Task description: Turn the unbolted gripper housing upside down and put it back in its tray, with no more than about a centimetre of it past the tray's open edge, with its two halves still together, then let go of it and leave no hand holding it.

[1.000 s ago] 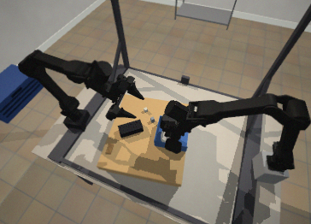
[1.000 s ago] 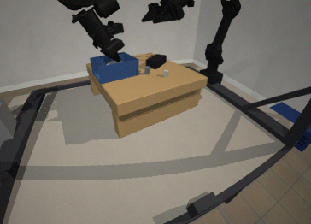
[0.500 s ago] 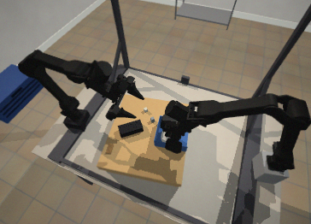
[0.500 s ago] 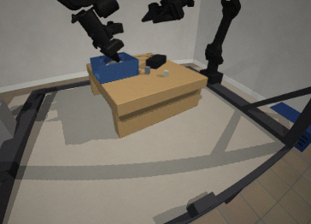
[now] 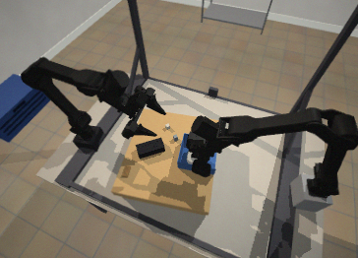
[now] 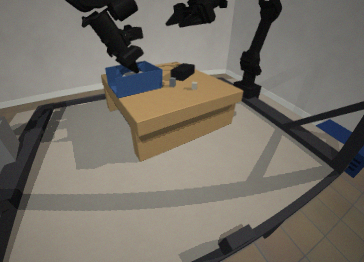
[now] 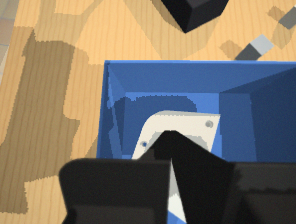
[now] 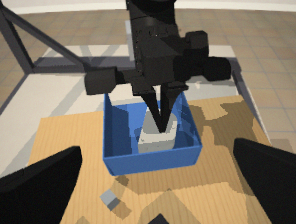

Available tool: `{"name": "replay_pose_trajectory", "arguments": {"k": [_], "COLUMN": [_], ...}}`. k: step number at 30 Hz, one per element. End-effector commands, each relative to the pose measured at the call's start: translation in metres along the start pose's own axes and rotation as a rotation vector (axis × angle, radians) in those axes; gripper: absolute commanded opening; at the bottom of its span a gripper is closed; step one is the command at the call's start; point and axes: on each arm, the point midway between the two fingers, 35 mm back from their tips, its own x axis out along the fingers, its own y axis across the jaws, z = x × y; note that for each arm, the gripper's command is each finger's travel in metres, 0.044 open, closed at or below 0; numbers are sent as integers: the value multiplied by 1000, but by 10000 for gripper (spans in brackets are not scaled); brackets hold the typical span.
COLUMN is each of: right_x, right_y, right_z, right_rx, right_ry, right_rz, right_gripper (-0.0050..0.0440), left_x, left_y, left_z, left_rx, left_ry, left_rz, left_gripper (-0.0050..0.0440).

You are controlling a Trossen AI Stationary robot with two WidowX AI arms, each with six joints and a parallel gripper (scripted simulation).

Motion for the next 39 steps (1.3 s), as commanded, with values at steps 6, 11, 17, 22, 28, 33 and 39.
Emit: {"name": "replay_pose_trajectory", "arguments": {"k": [6,11,17,22,28,33,39], "right_x": [-7,-7,-7,-7,-7,-7,-7], "right_y": [-1,-1,-1,-1,-1,-1,-1], "right_z": [8,8,8,8,8,8,8], "right_rx": [-3,-3,-3,-3,-3,-3,-3], "right_ry": [-26,-26,-26,-26,-26,-26,-26], "right_rz": [-4,-4,-4,-4,-4,-4,-4], "right_gripper": [436,436,436,436,436,436,436], "left_x": [-9,-10,-10,-10,-11,-11,-12], "left_y": [-1,0,0,0,0,0,0], "left_z": [3,1,-1,-2,-5,-6,-8], "left_rx": [2,2,2,2,2,2,2], "left_ry": [-24,-24,-24,-24,-23,-23,-23], "left_rz": [-5,-5,-5,-5,-5,-5,-5], "left_gripper": [0,0,0,0,0,0,0]}}
